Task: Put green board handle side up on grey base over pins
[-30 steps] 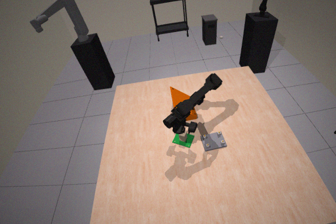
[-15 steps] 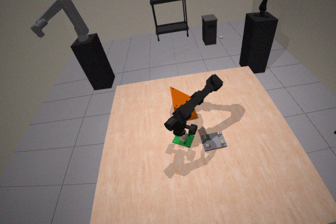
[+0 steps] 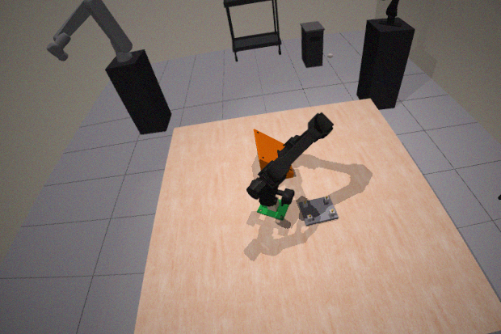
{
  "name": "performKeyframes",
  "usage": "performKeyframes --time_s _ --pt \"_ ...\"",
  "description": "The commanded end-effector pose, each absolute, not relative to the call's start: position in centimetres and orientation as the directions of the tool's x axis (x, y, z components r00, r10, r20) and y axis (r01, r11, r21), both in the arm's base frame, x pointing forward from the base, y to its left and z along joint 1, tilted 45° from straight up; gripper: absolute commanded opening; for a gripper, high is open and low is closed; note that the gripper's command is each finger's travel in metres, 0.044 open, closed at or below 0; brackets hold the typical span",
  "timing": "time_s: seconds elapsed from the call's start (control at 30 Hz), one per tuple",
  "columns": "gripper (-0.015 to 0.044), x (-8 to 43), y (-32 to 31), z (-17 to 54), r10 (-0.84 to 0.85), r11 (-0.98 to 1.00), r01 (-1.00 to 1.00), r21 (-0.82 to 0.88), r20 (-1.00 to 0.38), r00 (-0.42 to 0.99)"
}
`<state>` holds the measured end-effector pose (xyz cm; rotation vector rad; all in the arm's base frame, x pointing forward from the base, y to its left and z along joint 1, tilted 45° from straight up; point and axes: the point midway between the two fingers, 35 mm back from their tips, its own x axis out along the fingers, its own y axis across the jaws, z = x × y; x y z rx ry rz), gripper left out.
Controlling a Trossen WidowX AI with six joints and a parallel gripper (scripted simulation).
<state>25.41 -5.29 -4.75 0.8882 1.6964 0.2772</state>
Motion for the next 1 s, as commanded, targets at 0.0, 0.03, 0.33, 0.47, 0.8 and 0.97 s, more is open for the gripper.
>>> performKeyframes --time_s 0.0,0.03,0.33,0.47,0.8,0.97 --pt "0.0440 25.1 -4.6 -5.4 0.688 0.679 0.422 0.601 -0.721 -0.079" --pt "0.0440 25.0 -4.5 -5.5 0.688 0.679 0.422 0.601 -0.721 -0.079" --pt "0.0440 24.8 -3.5 -6.4 0.690 0.678 0.421 0.603 -0.719 -0.080" --pt "0.0387 24.8 -3.5 -6.4 0.690 0.677 0.421 0.603 -0.719 -0.080" --pt "0.0164 24.8 -3.5 -6.4 0.690 0.677 0.421 0.603 -0.719 -0.080" --pt "0.0131 24.8 -3.5 -6.4 0.690 0.677 0.421 0.603 -0.719 -0.080"
